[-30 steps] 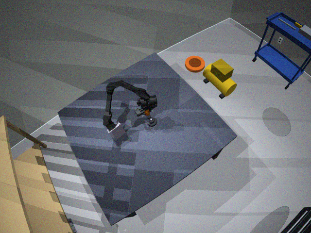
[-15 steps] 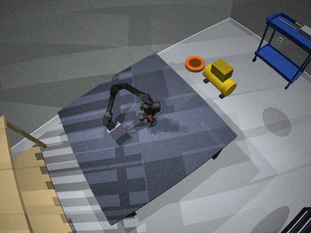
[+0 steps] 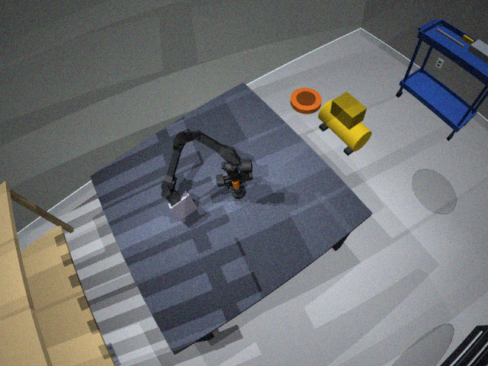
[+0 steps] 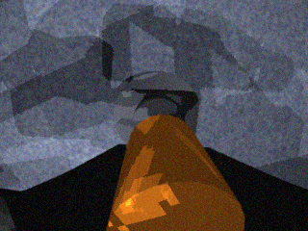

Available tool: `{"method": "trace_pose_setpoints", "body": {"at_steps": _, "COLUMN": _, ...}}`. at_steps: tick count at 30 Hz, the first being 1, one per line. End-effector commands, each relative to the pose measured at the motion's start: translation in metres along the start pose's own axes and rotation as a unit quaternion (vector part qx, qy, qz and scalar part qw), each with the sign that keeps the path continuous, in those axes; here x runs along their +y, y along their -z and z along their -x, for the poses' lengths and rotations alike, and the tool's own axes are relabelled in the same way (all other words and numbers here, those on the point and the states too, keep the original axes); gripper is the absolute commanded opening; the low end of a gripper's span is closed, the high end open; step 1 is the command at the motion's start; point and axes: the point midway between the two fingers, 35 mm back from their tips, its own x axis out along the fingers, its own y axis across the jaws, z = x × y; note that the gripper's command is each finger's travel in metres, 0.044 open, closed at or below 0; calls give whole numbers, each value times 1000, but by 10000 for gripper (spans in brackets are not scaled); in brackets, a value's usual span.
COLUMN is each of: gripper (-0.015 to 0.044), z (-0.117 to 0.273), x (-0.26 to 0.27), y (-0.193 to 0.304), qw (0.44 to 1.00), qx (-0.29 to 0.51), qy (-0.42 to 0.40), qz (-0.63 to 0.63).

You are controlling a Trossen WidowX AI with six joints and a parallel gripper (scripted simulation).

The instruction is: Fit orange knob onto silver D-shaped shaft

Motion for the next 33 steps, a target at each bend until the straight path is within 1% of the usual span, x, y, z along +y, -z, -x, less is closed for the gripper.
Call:
{"method": "trace_pose_setpoints", "body": {"at_steps": 1, "gripper": 0, "z": 1, "x": -3, "y": 3, "qw": 999, "qx": 1, "qy": 2, "qz": -53}}
{"method": "trace_pose_setpoints", "body": {"at_steps": 8, "gripper": 0, "z": 1, "x": -4, "y": 4, "qw": 989, "qx": 1, "qy": 2, "qz": -145}}
{"method": "trace_pose_setpoints", "body": {"at_steps": 16, "gripper": 0, "z": 1, "x": -3, "y": 3, "qw": 975, "qx": 1, "qy": 2, "qz": -221}}
{"method": "trace_pose_setpoints", "body": {"at_steps": 25, "gripper": 0, "z": 1, "x": 0, "y": 1, "qw": 938, "qx": 1, "qy": 2, "qz": -346}}
{"method": "trace_pose_setpoints", "body": {"at_steps": 33, "gripper": 0, "z": 1, "x": 1, "y": -1, "qw": 891, "qx": 0, "qy": 2, "qz": -453}}
